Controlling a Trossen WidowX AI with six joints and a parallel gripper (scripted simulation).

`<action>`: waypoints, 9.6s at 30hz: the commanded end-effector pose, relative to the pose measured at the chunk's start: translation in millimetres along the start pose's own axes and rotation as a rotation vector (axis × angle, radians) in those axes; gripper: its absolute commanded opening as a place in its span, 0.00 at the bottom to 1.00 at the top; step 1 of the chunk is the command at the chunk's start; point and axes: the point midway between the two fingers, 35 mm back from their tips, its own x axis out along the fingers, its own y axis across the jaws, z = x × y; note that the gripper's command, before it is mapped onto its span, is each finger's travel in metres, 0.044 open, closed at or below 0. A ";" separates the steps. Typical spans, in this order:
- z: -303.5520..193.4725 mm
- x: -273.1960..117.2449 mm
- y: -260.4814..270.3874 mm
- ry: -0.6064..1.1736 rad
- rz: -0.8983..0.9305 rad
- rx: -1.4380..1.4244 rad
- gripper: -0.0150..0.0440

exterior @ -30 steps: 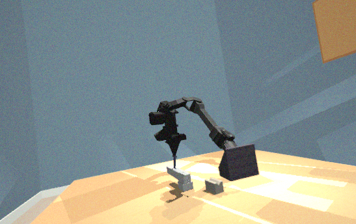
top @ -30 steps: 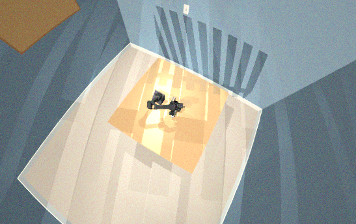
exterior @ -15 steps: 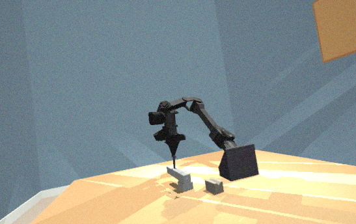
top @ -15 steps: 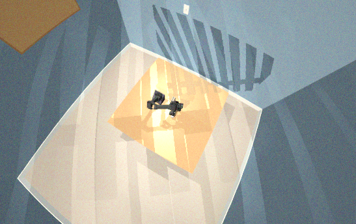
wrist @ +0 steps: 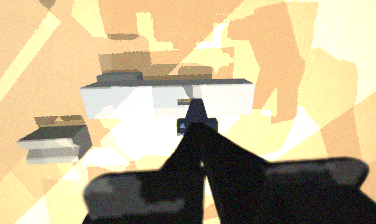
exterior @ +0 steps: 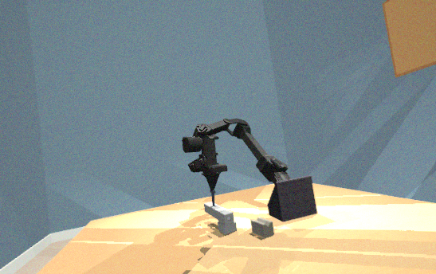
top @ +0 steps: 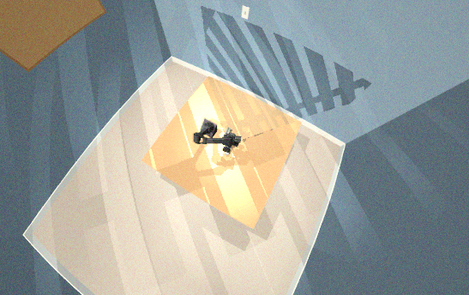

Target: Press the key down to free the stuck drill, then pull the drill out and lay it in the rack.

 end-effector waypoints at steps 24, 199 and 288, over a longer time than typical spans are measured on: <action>-9.3 21.3 -4.2 0.044 -0.014 -0.004 0.25; -2.8 122.6 177.3 0.040 0.024 -1.575 0.43; -4.1 124.1 163.7 0.041 0.025 -1.573 0.25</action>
